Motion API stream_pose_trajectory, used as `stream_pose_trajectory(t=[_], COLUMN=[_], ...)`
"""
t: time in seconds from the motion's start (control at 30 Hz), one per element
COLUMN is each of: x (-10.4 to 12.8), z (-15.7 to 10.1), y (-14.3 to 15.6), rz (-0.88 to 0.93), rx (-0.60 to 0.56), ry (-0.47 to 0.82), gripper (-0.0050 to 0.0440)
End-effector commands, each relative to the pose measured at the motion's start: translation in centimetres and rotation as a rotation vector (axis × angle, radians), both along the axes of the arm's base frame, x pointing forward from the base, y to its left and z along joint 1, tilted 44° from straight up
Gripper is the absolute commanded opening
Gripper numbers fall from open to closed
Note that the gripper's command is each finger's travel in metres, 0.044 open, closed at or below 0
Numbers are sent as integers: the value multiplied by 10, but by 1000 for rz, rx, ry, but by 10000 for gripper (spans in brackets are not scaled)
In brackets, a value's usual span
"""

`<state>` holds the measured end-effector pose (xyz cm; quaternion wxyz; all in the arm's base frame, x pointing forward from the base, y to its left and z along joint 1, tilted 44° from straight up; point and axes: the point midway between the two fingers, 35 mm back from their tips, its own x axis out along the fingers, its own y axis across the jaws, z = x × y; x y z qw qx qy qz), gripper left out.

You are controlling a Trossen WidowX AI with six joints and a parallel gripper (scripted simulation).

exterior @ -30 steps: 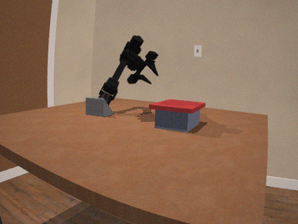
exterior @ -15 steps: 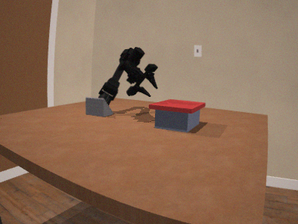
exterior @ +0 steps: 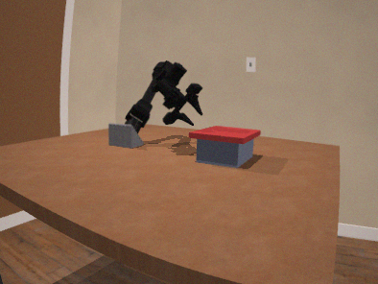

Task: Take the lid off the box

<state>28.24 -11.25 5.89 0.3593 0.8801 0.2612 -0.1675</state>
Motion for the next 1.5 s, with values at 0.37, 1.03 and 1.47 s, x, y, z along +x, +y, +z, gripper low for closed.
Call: stream_pose_trajectory(t=[0.37, 1.03, 1.47], x=[16, 39, 45], z=[-14, -27, -30], y=[7, 19, 23], rz=[-1, -3, -5], rx=[2, 6, 8], ry=[11, 6, 3], gripper=[235, 235, 184])
